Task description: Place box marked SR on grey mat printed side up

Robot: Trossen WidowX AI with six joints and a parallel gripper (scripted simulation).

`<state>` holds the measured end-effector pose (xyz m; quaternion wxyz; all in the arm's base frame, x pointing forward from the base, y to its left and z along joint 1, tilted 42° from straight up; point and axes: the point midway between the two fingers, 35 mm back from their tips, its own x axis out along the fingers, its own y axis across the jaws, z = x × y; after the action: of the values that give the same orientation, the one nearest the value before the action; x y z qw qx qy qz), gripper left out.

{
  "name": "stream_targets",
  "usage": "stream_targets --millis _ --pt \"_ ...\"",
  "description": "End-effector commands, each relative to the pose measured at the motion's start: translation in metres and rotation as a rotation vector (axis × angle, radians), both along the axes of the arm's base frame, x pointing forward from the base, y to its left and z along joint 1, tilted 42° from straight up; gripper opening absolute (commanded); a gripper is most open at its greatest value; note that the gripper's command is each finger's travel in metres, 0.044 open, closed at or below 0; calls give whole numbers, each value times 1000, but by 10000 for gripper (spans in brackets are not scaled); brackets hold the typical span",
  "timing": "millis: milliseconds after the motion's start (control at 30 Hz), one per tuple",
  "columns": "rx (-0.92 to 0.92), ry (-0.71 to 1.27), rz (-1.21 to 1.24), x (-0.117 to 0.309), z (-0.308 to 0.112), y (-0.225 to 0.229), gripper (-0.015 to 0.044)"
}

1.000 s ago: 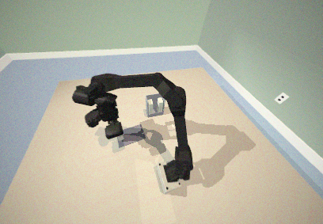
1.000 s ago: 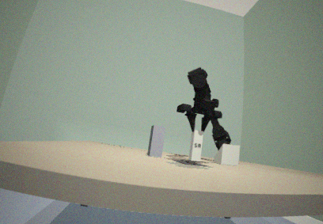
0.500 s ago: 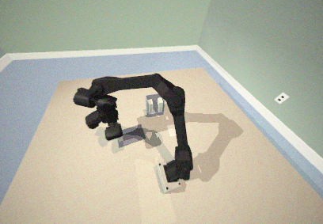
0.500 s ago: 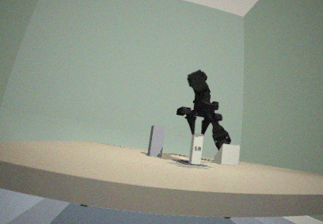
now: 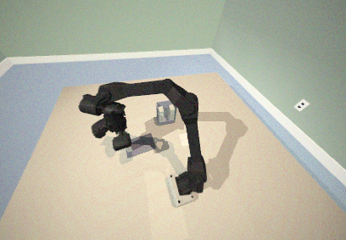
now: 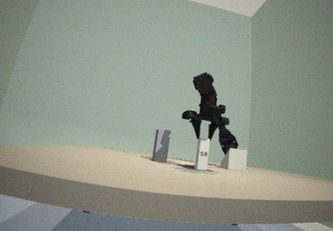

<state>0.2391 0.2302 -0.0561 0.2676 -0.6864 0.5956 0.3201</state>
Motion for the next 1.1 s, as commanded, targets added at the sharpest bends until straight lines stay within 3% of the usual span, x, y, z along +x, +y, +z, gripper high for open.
stream_targets --millis 0,233,533,933,1067 --pt "-2 1 2 -1 6 5 238" --pt "0 -2 7 -2 12 10 238" --pt "165 -147 132 -11 32 21 238" --pt "136 -117 107 -9 28 20 238" --pt "124 -105 98 -9 26 23 133"
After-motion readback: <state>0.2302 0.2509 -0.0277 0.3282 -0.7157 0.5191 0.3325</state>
